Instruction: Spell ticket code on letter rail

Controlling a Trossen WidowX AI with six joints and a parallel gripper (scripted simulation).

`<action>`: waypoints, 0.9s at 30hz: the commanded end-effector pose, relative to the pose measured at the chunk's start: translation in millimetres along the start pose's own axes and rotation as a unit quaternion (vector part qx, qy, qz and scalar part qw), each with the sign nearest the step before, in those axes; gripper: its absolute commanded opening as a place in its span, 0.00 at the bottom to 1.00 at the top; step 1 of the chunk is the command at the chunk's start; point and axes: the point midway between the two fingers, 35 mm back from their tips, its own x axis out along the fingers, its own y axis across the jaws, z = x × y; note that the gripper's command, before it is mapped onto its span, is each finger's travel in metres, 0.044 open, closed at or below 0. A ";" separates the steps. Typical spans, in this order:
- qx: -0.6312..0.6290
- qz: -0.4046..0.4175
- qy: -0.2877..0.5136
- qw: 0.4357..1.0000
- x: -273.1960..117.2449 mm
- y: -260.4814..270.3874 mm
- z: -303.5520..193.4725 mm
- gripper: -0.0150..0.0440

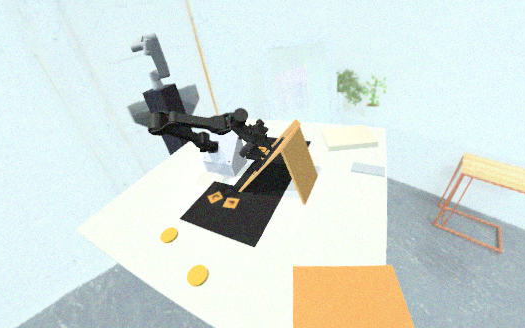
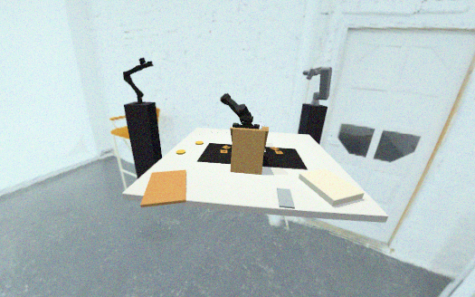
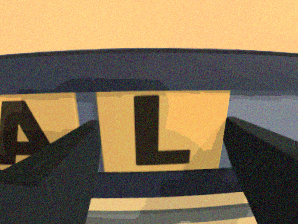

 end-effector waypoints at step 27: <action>0.002 -0.002 0.001 1.000 -26.6 2.9 1.4 0.75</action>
